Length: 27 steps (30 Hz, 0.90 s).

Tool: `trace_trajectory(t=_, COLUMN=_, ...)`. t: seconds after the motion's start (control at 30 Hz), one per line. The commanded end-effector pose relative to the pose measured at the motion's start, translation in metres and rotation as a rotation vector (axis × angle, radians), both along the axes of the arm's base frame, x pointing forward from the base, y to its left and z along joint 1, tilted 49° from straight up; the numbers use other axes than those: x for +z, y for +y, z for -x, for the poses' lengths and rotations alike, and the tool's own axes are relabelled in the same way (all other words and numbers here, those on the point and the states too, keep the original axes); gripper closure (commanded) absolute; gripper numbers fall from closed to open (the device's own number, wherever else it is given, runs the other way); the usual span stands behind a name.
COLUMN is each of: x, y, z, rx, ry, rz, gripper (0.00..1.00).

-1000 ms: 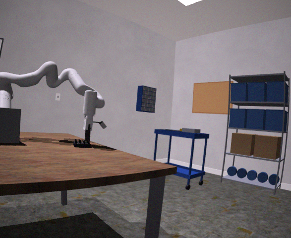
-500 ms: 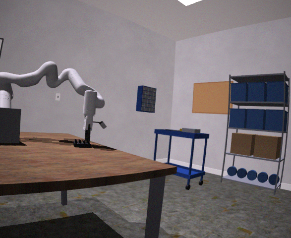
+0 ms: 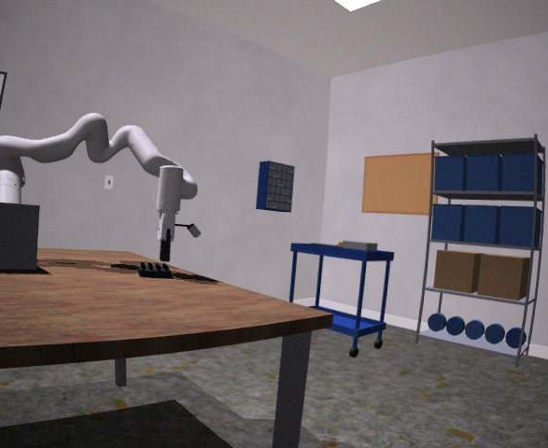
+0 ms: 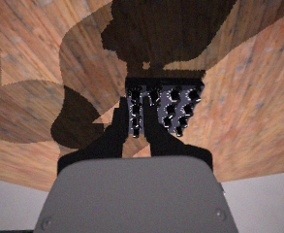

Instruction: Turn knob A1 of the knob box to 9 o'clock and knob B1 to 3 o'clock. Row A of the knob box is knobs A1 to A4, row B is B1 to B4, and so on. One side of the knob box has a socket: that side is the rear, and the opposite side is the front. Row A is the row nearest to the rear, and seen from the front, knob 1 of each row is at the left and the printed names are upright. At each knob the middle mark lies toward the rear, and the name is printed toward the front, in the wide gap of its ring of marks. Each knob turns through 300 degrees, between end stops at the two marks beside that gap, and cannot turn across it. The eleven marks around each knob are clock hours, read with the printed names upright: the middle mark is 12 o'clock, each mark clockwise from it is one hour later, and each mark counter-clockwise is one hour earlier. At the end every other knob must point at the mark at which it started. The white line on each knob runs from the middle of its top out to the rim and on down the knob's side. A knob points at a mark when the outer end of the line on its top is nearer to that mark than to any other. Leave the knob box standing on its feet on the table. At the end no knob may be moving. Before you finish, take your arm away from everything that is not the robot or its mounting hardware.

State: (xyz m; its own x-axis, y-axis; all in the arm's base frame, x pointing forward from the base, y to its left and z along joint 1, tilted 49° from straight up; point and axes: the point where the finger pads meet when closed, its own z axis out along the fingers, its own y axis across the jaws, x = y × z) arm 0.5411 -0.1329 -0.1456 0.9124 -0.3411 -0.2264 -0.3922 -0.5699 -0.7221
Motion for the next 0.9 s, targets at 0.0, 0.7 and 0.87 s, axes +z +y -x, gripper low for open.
trace_trajectory(t=0.0, x=0.0066, y=-0.0078, z=0.0004, rx=-0.001, ry=-0.001, rz=0.001, gripper=0.81)
trace_trajectory(t=0.7, x=0.0131, y=-0.0153, z=0.0016, rx=-0.001, ry=-0.001, rz=0.001, gripper=0.81)
trace_trajectory(t=0.87, x=0.0132, y=-0.0154, z=0.0016, rx=-0.010, ry=0.010, rz=-0.001, gripper=0.81)
